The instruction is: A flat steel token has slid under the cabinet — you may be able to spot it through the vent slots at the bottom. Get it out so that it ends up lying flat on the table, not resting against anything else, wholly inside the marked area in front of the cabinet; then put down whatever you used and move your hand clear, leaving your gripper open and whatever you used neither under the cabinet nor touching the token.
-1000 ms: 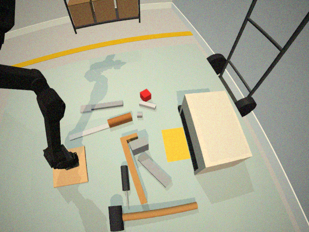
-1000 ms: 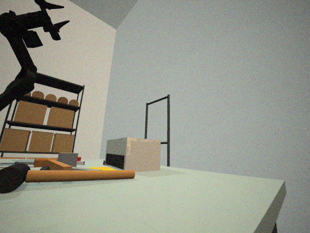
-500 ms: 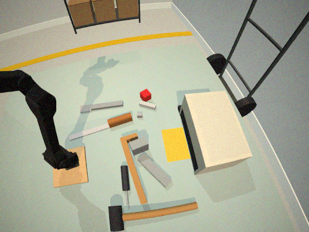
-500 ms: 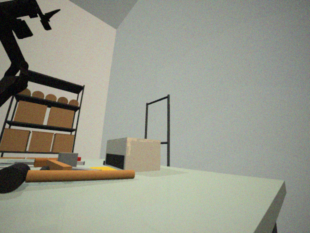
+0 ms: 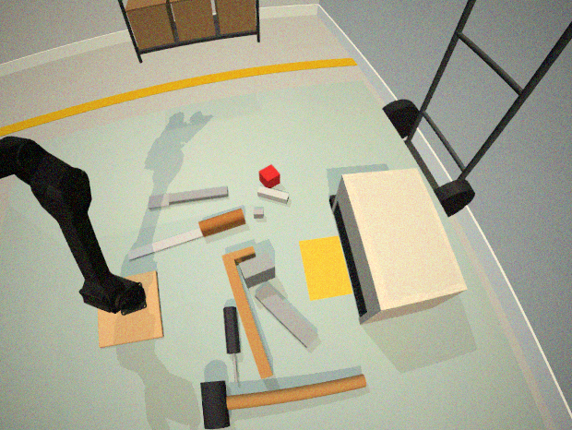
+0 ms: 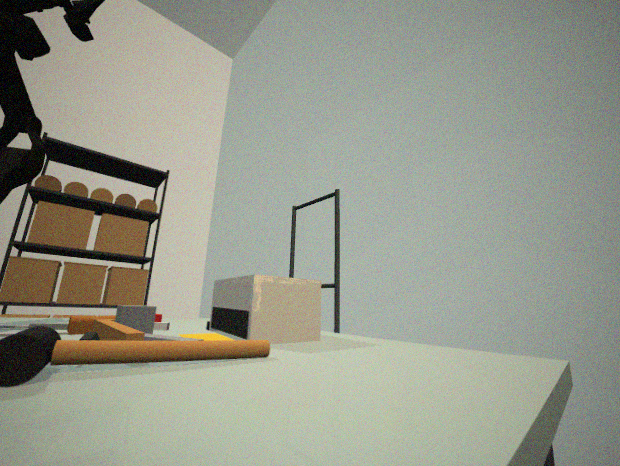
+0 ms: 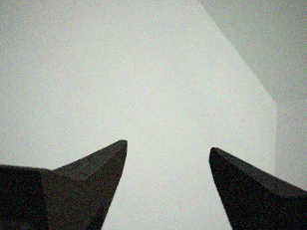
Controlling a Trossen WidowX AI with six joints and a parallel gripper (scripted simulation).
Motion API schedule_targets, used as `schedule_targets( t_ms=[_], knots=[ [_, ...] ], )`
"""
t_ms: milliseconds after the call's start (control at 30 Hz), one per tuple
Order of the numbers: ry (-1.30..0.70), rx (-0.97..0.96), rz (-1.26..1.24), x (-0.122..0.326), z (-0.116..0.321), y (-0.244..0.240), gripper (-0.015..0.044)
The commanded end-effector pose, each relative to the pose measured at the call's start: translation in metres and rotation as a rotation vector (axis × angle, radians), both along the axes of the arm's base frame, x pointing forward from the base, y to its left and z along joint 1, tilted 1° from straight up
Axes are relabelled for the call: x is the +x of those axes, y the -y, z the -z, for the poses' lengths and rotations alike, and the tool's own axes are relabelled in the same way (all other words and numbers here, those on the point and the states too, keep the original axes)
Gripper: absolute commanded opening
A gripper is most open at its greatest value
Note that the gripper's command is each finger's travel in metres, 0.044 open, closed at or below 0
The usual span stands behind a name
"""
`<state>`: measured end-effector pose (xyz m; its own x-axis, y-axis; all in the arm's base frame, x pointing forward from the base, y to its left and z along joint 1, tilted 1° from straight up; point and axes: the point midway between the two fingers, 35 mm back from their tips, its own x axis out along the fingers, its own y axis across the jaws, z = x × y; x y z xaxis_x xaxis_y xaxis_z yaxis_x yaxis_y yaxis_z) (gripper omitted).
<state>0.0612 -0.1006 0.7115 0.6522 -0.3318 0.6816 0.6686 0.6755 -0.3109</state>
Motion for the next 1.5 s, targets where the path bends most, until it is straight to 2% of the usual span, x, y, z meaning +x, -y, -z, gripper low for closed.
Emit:
schedule_targets(
  t_ms=[0, 433, 933, 1467],
  knots=[
    [0.044, 0.008, -0.044, -0.004, -0.001, 0.006, 0.0270],
    [0.194, 0.172, -0.199, -0.012, 0.003, 0.057, 0.0270],
    [0.245, 0.319, -0.371, 0.016, 0.017, 0.087, 0.0270],
    [0.306, 0.592, -0.483, 0.061, 0.053, 0.146, 0.0270]
  ],
)
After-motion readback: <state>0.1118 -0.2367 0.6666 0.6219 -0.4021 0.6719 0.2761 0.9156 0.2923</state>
